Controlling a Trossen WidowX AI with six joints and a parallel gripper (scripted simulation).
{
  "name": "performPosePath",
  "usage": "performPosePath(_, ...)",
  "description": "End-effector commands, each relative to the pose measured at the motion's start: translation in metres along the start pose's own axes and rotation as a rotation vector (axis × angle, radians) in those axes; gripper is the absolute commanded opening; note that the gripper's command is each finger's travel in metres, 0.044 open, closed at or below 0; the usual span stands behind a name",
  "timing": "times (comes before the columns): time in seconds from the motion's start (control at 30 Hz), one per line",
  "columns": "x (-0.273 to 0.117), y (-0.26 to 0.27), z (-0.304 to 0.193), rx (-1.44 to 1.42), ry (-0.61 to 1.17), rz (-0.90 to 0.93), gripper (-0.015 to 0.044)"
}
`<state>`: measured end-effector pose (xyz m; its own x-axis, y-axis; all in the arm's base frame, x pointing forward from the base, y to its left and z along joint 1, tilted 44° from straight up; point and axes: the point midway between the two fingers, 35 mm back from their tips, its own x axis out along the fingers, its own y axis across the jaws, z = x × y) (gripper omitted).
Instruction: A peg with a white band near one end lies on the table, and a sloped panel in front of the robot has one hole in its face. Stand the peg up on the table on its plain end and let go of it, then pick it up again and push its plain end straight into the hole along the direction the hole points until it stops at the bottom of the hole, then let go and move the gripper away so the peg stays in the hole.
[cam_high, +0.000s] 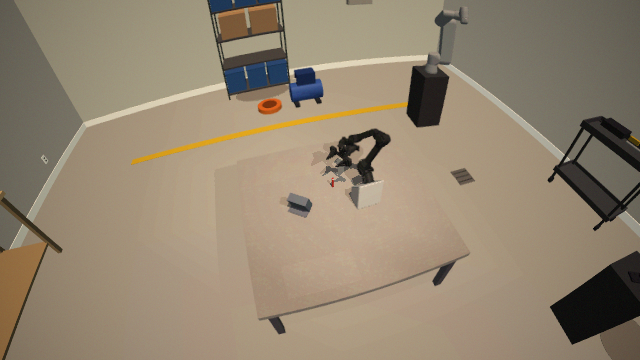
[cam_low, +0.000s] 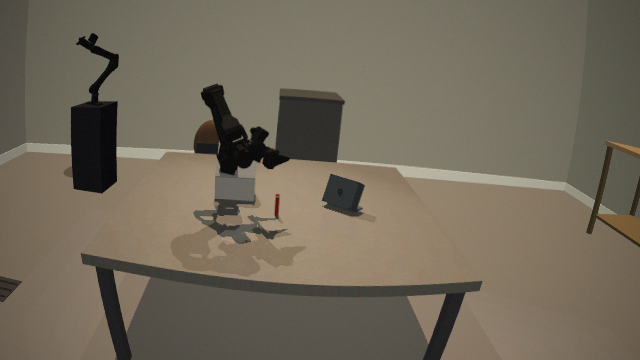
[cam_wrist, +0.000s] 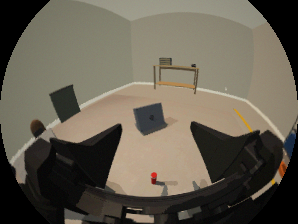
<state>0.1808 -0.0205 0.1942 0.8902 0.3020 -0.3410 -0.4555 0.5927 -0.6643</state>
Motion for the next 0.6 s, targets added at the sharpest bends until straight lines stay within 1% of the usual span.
performPosePath(0.0, 0.001, 0.004, 0.0, 0.04, 0.025, 0.025, 0.044)
performPosePath(0.27, 0.01, 0.016, -0.019, 0.208, 0.183, 0.162, 0.044)
performPosePath(0.57, 0.017, 0.03, -0.04, 0.349, 0.408, 0.296, 0.044)
